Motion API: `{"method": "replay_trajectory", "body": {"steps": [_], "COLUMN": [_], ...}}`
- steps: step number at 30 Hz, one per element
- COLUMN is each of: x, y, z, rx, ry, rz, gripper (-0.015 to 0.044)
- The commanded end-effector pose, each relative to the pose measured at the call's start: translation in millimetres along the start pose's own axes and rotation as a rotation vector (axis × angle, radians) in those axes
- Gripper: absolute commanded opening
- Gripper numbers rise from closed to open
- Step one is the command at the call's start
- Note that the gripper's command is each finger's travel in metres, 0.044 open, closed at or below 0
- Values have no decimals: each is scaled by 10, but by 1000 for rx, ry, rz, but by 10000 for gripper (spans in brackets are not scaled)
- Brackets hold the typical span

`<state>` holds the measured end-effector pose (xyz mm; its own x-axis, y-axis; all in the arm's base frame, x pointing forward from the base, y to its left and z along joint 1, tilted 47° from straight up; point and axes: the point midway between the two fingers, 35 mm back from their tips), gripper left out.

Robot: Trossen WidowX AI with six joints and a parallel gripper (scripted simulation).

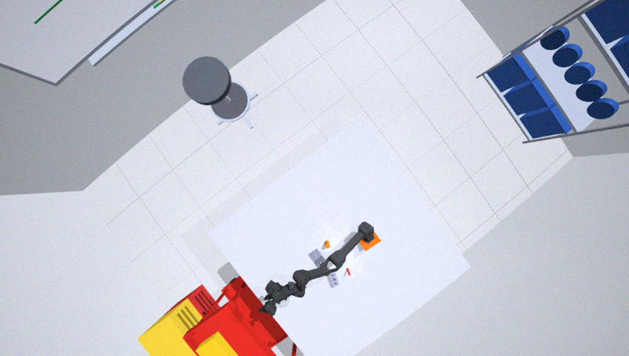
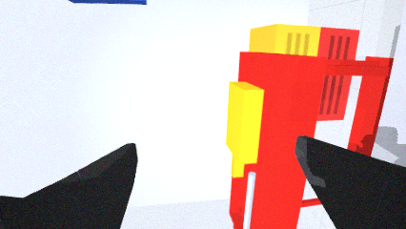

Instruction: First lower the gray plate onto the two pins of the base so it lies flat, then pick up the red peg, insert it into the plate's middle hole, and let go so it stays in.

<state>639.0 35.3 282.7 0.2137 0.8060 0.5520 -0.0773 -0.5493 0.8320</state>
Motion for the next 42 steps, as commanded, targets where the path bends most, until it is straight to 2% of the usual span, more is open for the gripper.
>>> {"method": "replay_trajectory", "body": {"steps": [1,6,16,24,31,42], "x": [0,304,1388,2117,2706,3058], "y": [0,89,481,988,1410,2221], "z": [0,-141,-829,-1600,-2503,-3913], "rx": [0,-19,-72,-141,-147,-103], "ry": [0,68,334,590,840,1191], "rz": [0,52,257,410,584,936], "gripper": [426,440,440,440,440,440]}}
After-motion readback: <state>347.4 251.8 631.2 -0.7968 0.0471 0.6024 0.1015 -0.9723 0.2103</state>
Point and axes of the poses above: the point midway between the two fingers, 35 mm back from their tips, its own z axis out along the fingers, its own x axis across the jaws, y = z × x, and after that the axes turned 7 degrees about -z, right-handed
